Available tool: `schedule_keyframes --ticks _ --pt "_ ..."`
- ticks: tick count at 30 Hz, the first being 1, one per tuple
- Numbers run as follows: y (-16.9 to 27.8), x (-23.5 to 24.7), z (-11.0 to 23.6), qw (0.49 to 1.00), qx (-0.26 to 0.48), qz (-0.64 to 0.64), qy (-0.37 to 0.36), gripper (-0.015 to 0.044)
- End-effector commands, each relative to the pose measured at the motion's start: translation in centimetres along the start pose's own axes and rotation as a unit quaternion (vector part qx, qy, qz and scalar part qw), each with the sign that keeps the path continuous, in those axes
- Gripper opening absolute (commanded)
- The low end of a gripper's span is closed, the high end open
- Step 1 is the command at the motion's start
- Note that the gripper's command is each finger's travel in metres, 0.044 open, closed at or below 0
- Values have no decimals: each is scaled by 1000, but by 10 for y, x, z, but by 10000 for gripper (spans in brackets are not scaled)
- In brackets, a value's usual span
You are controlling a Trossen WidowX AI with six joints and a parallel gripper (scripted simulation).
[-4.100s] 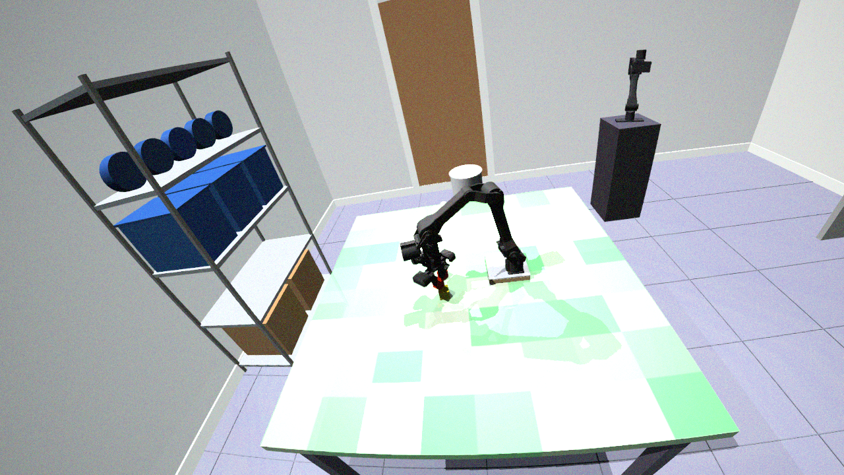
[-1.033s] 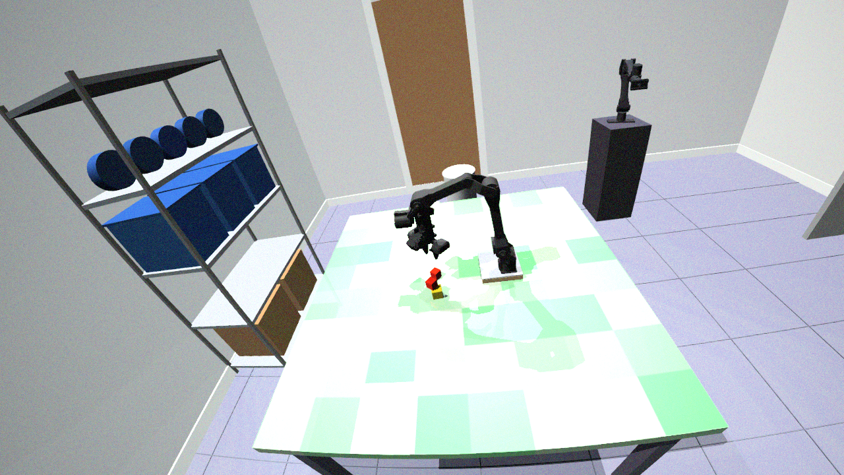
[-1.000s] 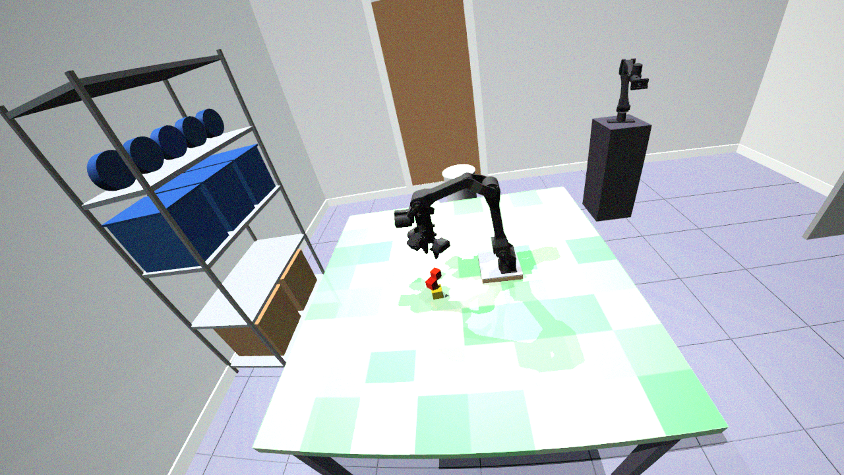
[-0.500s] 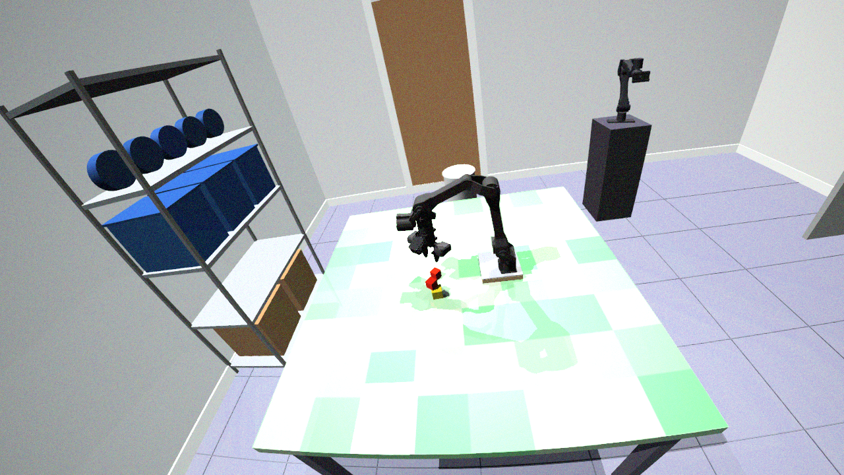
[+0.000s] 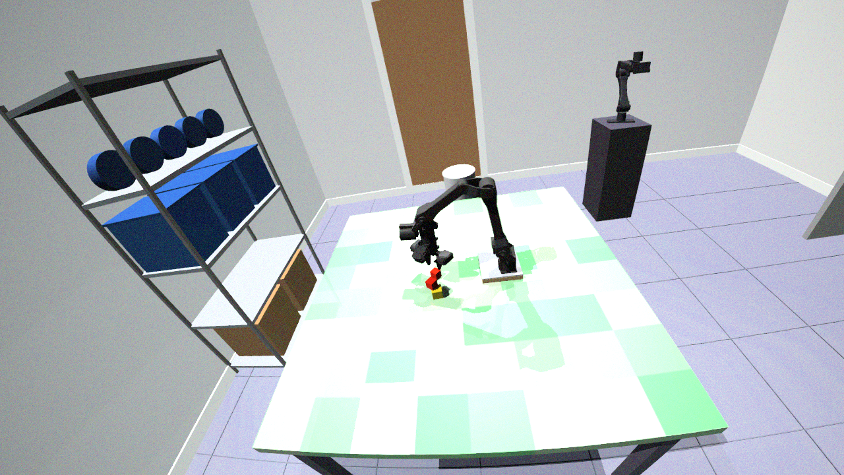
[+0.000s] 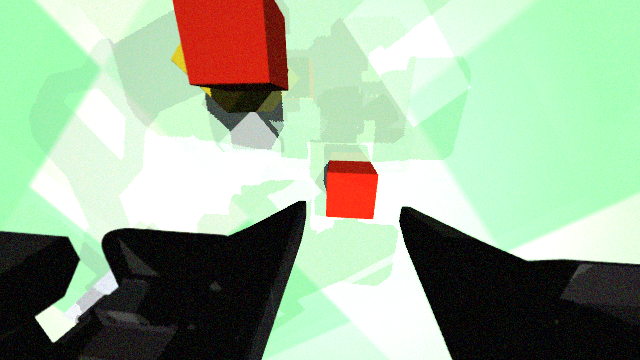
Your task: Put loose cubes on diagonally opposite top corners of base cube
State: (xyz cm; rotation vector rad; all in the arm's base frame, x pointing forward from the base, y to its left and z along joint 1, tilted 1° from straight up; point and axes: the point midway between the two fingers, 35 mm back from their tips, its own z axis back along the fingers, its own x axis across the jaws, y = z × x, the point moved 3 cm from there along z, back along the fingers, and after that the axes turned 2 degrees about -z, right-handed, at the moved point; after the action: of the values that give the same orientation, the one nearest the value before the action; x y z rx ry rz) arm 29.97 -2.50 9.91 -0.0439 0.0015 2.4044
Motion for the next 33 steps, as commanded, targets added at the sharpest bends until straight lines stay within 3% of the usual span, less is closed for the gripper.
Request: schedule_keyframes --ticks 1,22,28,33 --pt "0 0 -6 1000 2 3 0 265" --pt "1 0 -38 1000 2 3 0 265" --pt "1 0 -38 1000 2 3 0 108" --pt "1 0 -36 1000 2 3 0 105"
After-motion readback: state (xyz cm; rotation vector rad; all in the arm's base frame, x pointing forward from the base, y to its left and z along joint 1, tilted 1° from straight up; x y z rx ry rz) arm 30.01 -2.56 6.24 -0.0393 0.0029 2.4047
